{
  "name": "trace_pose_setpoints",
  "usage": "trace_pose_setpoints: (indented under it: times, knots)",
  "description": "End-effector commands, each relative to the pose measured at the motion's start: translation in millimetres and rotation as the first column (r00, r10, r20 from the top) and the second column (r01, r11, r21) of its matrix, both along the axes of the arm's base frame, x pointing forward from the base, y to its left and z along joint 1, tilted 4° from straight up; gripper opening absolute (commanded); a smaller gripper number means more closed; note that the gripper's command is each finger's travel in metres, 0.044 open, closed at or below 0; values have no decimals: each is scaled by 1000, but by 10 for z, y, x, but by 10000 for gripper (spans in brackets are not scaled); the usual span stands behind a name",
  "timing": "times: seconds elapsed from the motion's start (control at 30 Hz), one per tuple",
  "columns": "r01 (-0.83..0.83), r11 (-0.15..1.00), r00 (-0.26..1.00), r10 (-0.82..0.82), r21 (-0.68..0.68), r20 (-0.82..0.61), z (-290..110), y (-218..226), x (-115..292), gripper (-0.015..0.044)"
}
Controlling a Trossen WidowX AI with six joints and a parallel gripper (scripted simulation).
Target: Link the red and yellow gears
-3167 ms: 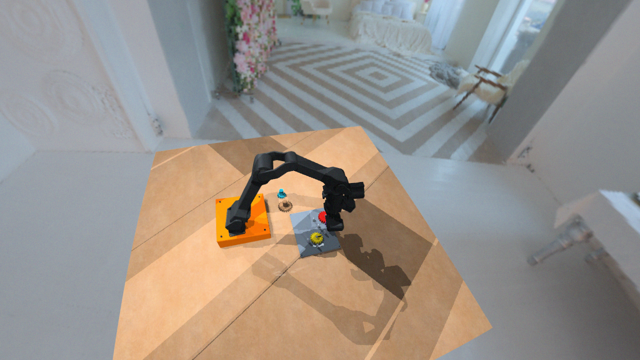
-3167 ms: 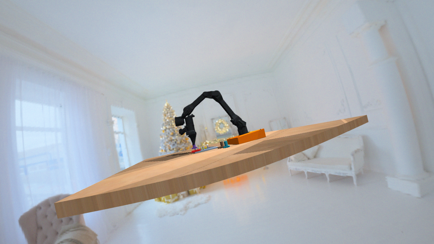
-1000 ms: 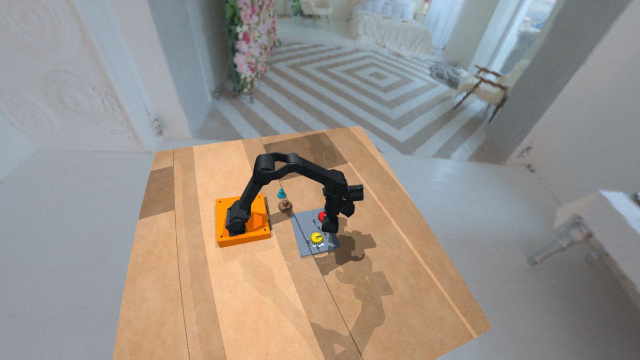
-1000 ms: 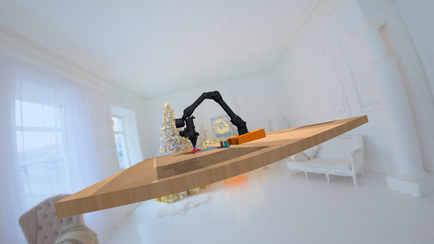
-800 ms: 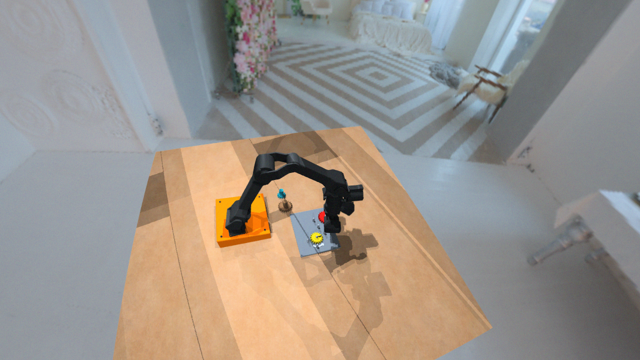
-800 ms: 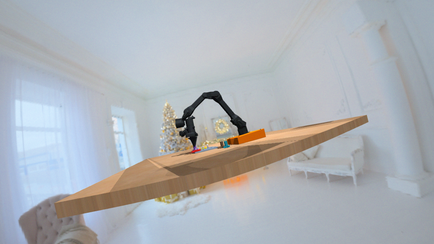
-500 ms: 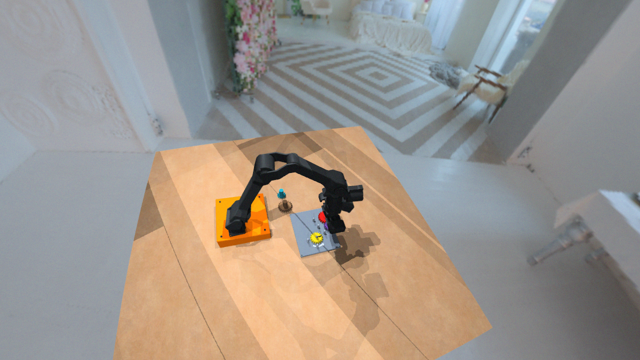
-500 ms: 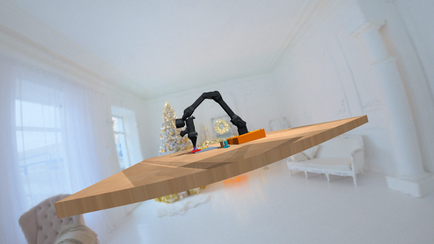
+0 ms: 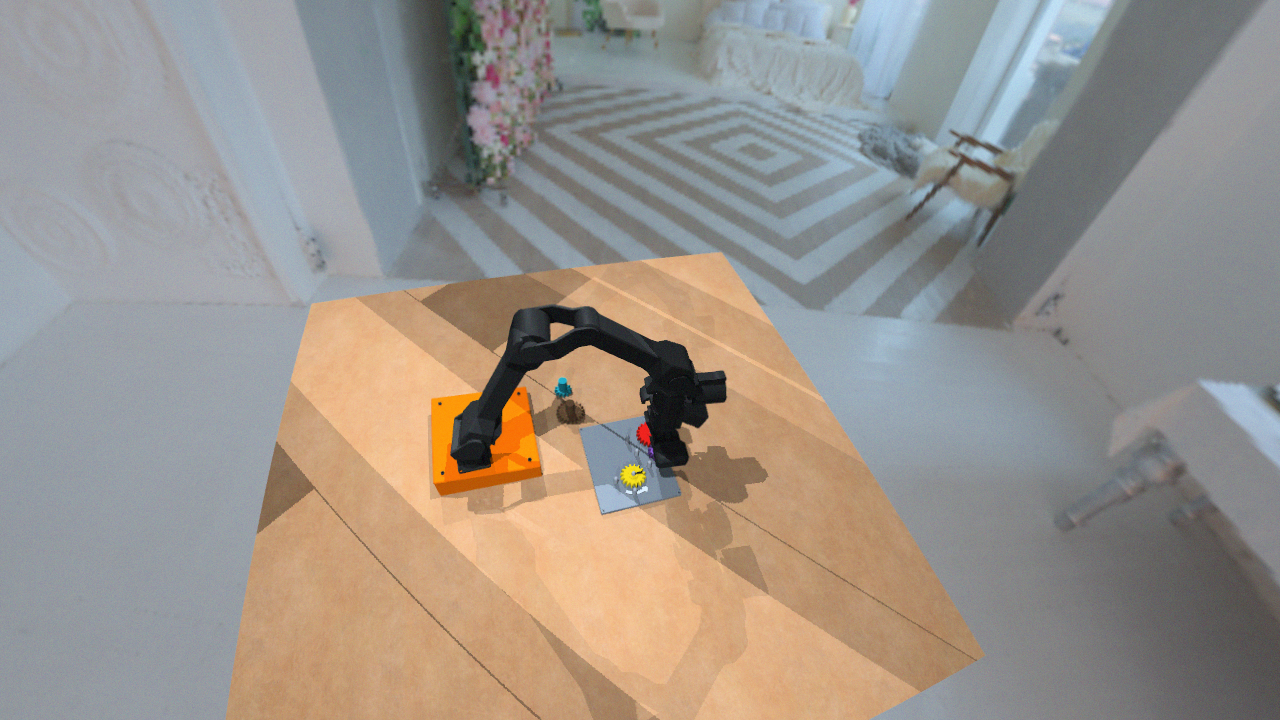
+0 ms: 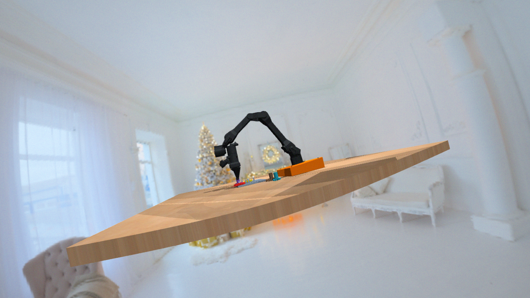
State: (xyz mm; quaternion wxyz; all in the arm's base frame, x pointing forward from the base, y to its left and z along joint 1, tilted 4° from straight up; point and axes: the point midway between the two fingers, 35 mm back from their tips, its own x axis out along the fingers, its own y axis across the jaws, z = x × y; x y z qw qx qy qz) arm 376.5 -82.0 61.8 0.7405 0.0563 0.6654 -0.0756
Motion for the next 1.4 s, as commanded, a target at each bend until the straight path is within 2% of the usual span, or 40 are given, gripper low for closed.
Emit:
trace_pose_setpoints:
  times: [0.0, 0.17, 0.2, 0.33, 0.53, 0.63, 0.67, 0.83, 1.0, 1.2, 1.3, 1.37]
  knots:
    - [98, 995, 995, -98, 12, 2, -14, 3, -9, 0]
    - [98, 995, 995, -98, 12, 2, 35, -2, -2, 131]
    - [99, 995, 995, -99, 12, 2, 39, -2, -2, 140]
    - [99, 995, 995, -99, 12, 2, 84, -1, -3, 140]
    - [98, 995, 995, -99, 12, 2, 431, 11, -37, 140]
    - [98, 995, 995, -99, 12, 2, 480, 13, -45, 140]
    - [99, 995, 995, -99, 11, 2, 397, 37, -38, 166]
    - [192, 981, 981, -192, 31, -3, 371, 809, -220, 298]
    - [298, 953, 954, -298, 48, -11, 317, 1559, -617, 429]
    - [413, 909, 911, -412, 62, -19, 226, 2168, -1214, 440]
    - [463, 884, 886, -462, 68, -22, 177, 2359, -1495, 440]
    - [470, 880, 882, -470, 69, -22, 169, 2384, -1540, 440]
